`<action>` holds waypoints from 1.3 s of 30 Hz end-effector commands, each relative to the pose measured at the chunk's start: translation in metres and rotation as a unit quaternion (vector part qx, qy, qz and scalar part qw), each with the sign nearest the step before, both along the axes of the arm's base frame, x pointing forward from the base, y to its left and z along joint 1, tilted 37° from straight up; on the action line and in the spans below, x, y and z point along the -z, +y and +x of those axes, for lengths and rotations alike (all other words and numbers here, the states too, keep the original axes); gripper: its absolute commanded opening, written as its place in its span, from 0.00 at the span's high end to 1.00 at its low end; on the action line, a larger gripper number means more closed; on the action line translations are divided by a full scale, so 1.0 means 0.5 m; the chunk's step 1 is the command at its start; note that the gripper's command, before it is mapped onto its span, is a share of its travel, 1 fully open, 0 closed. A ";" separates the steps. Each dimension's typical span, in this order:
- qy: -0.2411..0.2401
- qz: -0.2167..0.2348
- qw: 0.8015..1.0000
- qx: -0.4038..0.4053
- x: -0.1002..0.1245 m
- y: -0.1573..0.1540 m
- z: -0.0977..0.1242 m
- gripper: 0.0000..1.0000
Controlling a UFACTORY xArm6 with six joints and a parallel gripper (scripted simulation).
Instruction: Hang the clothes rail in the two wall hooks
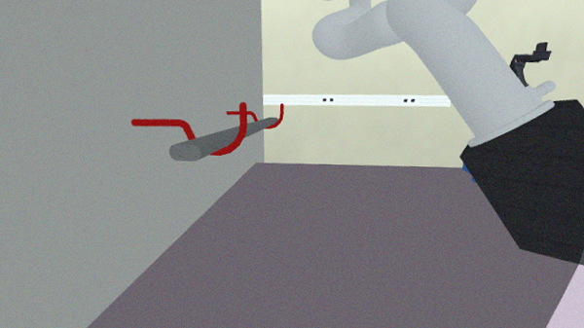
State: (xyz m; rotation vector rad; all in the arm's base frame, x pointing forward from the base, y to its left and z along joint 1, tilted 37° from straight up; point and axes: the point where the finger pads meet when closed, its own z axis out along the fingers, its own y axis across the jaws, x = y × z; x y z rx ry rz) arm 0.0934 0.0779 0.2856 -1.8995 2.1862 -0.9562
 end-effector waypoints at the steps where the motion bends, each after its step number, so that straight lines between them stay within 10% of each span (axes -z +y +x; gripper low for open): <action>1: 0.000 0.001 1.000 0.000 0.000 0.003 -0.012 0.00; 39: 0.000 0.001 1.000 0.000 0.008 0.018 -0.083 0.00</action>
